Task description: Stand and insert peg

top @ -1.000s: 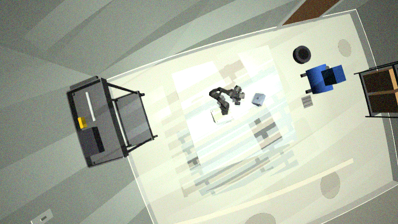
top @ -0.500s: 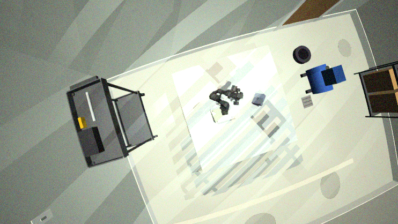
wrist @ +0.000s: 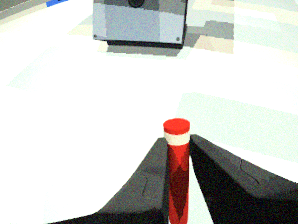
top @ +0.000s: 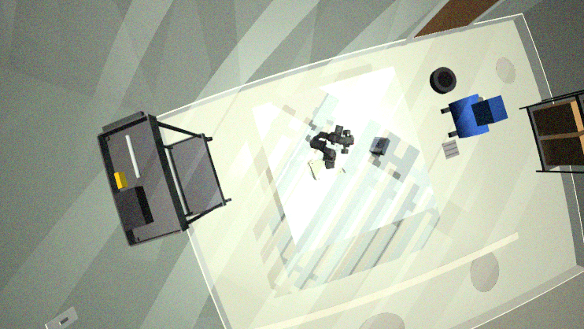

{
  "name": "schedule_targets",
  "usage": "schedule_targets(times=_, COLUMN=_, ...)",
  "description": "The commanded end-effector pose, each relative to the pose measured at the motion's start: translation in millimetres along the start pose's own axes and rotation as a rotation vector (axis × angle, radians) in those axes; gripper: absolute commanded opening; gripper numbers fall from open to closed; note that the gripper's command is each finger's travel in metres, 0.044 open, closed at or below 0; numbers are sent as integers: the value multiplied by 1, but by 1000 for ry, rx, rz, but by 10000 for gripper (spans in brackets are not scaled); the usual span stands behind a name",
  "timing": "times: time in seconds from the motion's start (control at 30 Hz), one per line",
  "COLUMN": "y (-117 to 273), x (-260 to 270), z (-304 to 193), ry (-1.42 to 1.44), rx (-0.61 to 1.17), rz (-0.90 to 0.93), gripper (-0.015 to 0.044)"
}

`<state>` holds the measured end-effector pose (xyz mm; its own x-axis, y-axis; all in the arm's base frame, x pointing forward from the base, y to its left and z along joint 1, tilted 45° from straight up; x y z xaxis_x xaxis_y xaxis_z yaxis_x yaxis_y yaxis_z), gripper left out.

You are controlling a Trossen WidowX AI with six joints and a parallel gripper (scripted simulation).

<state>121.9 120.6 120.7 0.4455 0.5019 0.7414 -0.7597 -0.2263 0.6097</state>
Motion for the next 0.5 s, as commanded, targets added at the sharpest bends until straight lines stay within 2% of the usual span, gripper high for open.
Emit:
schedule_targets(times=0.0, y=2, x=-3, z=-5, ry=0, rx=-42, rz=5, gripper=50)
schedule_targets(times=0.47, y=9, x=-7, z=-22, ry=-1, rx=-159, rz=33, gripper=50)
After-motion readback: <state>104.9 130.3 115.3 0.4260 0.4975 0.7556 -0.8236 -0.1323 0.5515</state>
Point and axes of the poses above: the point midway between the two fingers, 35 mm back from their tips, its own y axis back along the fingers, its own x axis across the jaws, z = x × y, the point moved 10 cm from there along y, back along the fingers, and after that the axes turned 14 degrees about -y, right-handed, at the moved point
